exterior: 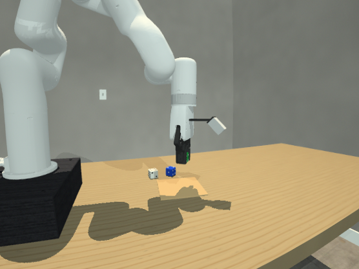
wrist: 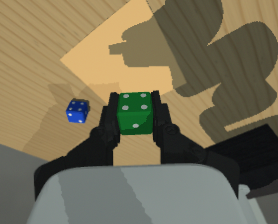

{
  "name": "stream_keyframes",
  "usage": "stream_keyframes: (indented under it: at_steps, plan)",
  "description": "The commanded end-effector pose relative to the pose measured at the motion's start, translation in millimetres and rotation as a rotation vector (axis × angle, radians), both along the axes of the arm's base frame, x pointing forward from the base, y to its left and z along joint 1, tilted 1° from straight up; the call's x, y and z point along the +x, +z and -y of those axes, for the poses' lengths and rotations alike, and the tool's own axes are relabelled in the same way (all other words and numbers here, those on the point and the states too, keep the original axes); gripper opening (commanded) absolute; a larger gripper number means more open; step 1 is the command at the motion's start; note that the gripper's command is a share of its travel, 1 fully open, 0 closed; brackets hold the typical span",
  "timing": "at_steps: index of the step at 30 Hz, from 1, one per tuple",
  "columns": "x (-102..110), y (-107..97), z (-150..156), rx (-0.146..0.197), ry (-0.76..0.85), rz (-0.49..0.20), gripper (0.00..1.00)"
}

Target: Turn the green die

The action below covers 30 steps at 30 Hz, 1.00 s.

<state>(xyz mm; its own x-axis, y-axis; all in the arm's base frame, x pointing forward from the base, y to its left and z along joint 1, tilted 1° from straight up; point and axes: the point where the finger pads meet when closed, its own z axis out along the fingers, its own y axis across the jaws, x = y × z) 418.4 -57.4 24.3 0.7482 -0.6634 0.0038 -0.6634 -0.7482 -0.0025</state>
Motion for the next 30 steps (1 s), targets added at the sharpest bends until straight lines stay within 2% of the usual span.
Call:
stream_keyframes:
  at_steps: [1, 11, 14, 19, 30]
  plan:
    - [3, 1, -5, -0.001, 0.171, 0.003, 0.27]
    - [6, 0, -14, -0.003, 0.445, 0.002, 0.27]
    - [6, 0, -15, -0.003, 0.453, 0.002, 0.27]
    - [7, -1, -19, -0.003, 0.583, 0.002, 0.27]
    - [7, -1, -21, -0.004, 0.639, 0.002, 0.27]
